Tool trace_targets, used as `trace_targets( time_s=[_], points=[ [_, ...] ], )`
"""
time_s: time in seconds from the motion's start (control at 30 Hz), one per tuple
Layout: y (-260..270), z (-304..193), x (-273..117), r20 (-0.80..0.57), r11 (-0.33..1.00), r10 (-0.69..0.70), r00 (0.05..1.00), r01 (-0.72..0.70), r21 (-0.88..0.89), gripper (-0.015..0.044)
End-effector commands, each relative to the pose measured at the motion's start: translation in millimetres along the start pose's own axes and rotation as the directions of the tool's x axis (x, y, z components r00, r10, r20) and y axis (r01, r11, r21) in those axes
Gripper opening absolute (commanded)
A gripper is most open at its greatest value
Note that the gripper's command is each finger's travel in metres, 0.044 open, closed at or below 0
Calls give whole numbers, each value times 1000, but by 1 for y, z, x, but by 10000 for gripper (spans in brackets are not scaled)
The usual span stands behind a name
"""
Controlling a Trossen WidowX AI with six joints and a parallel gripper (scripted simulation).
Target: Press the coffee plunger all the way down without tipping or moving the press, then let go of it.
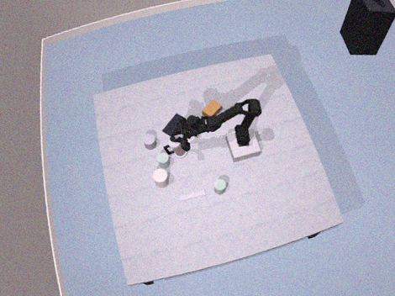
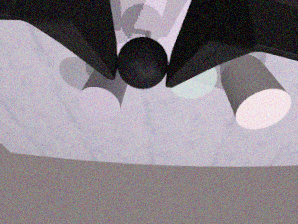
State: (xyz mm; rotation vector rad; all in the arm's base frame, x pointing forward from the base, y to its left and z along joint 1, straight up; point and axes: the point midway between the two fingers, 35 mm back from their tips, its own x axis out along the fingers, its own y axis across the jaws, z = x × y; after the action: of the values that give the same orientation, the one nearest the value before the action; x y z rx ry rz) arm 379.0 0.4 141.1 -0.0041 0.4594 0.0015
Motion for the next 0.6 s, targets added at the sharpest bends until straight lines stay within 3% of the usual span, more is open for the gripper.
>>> trace_targets(
  time_s=[0.0,0.57],
  points=[
    [0,-10,4,-38,1000,-1,999,1,3,121],
    [0,-7,6,-38,1000,-1,999,1,3,121]
  ],
)
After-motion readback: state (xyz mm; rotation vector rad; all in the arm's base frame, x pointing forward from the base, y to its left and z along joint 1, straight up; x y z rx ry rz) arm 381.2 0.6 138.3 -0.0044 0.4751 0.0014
